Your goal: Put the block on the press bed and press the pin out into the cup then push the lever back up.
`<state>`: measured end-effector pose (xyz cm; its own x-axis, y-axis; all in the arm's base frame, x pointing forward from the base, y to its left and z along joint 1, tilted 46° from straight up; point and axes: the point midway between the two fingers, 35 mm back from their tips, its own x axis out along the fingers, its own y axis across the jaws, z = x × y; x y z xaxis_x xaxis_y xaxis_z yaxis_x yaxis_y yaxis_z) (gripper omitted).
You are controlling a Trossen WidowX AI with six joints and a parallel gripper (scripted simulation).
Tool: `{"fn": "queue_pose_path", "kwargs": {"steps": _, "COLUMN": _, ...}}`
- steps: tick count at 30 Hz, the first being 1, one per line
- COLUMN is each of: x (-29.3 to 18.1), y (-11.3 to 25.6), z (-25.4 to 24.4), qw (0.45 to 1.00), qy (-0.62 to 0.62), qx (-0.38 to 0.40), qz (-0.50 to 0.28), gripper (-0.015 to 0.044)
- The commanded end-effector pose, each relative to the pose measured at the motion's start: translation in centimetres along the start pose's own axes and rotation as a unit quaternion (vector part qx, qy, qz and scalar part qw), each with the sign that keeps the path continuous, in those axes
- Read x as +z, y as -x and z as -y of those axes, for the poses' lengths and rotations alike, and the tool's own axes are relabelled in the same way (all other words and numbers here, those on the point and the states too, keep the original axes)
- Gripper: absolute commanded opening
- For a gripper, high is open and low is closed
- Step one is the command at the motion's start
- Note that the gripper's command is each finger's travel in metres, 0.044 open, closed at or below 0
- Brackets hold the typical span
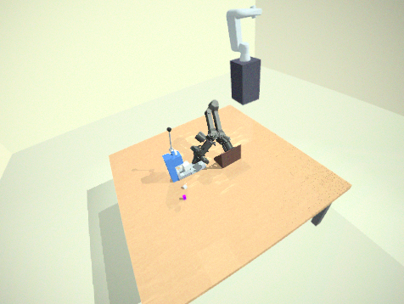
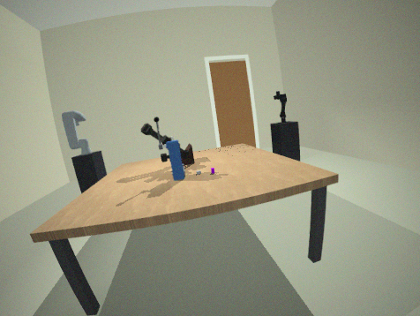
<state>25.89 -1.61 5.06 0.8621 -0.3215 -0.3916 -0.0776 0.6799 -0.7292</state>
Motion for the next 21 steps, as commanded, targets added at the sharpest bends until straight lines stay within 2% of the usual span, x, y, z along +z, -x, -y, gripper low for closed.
{"fn": "queue_pose_path", "kwargs": {"steps": 1, "x": 0.0, "y": 0.0, "z": 0.0, "qw": 1.000, "qy": 0.000, "qx": -0.001, "qz": 0.000, "gripper": 0.0030}}
{"fn": "queue_pose_path", "kwargs": {"steps": 21, "x": 1.4, "y": -2.0, "z": 0.0, "qw": 1.000, "qy": -0.024, "qx": -0.014, "qz": 0.004, "gripper": 0.0030}}
